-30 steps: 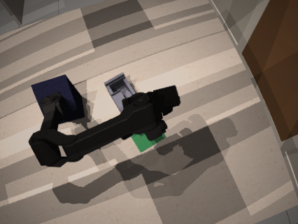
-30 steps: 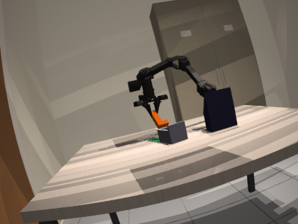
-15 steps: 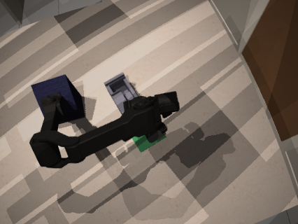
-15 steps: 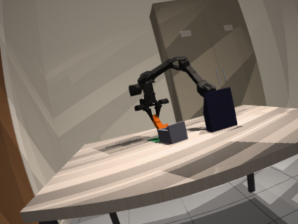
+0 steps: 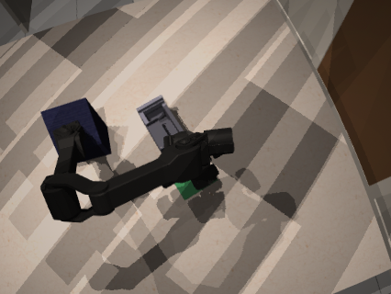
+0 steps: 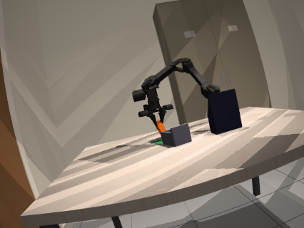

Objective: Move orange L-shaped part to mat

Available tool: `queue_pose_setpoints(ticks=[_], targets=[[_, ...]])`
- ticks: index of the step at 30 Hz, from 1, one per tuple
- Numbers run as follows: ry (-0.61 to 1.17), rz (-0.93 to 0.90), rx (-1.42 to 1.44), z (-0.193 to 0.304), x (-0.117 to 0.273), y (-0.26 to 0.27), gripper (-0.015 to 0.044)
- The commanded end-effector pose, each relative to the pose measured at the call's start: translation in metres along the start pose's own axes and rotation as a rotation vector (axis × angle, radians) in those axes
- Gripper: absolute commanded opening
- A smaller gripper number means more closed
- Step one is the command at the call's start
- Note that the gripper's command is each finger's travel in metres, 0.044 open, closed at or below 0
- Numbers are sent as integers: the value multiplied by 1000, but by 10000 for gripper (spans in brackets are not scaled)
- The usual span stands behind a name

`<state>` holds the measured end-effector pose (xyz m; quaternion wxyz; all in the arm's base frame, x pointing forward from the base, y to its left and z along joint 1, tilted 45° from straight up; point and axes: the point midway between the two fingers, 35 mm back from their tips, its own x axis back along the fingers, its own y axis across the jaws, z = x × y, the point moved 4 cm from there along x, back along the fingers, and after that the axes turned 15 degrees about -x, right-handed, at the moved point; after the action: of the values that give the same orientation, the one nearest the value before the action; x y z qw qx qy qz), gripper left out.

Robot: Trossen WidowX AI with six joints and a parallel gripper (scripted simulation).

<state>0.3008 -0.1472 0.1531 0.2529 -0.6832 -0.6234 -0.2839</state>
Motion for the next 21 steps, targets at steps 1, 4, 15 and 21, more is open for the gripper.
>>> queue_pose_setpoints(ticks=[1, 4, 15, 21], targets=[[1, 5, 7, 1, -8, -1, 0], [1, 5, 7, 1, -10, -1, 0], [1, 5, 7, 1, -10, -1, 0], [1, 5, 7, 1, -10, -1, 0]])
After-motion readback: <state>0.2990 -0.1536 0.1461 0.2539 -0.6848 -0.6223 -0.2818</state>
